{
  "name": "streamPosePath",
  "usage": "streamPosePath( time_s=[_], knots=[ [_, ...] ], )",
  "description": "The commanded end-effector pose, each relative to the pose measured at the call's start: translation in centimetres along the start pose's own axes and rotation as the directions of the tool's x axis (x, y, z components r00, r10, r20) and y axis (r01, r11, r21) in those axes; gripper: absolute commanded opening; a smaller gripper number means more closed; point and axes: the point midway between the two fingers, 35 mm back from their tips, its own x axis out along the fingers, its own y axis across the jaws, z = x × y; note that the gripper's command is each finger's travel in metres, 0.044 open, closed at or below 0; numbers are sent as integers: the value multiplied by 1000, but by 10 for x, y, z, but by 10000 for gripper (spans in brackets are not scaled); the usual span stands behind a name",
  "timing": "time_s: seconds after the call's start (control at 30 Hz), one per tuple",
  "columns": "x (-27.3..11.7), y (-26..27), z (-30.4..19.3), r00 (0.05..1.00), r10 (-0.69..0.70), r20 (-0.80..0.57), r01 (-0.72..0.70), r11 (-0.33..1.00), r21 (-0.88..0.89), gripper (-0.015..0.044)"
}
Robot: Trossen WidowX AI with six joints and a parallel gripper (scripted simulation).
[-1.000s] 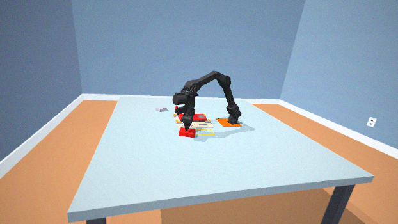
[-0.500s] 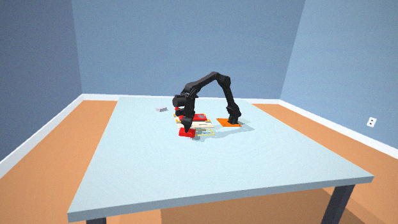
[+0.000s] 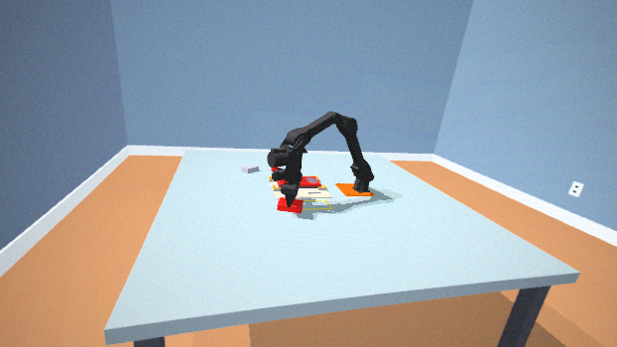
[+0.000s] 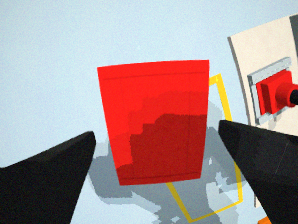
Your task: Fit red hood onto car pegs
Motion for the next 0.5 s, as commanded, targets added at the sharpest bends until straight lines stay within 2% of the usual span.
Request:
streamPosePath(
  time_s=[0.0, 0.47],
  knots=[
    [5, 0, -1, 1000, 0, -10, 1, 1000, 4, 440],
    [12, 0, -2, 1000, 0, -10, 1, 1000, 4, 440]
  ],
)
